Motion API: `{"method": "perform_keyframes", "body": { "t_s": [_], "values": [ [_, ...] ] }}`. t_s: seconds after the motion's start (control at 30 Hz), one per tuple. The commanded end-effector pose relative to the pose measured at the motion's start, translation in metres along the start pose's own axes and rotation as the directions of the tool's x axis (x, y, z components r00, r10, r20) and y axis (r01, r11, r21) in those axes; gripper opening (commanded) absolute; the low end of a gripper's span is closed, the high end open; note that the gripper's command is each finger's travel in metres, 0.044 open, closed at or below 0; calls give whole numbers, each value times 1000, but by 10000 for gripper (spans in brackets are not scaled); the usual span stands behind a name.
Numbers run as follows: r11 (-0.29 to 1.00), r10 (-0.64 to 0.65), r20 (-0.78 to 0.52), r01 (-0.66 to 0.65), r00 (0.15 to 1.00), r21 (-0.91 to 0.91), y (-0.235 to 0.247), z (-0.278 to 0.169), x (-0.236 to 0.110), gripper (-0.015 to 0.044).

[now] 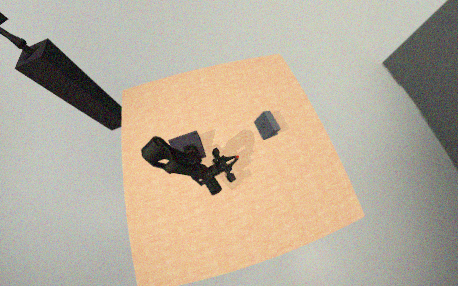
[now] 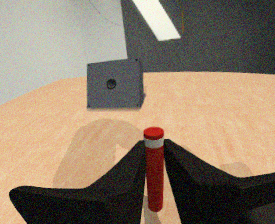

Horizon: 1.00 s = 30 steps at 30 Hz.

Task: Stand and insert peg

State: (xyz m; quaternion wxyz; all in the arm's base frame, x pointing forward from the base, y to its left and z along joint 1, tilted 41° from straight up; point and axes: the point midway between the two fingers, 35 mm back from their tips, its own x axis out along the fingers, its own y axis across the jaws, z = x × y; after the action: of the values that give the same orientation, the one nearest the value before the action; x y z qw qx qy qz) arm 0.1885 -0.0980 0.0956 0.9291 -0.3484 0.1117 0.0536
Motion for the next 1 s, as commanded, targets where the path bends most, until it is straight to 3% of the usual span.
{"method": "perform_keyframes", "body": {
  "t_s": [0.0,0.97],
  "values": [
    [1000,0,-1,0,1000,0,0,-1,-1,49],
    [1000,7,30,-7,1000,3,3,-4,-6,49]
  ]
}}
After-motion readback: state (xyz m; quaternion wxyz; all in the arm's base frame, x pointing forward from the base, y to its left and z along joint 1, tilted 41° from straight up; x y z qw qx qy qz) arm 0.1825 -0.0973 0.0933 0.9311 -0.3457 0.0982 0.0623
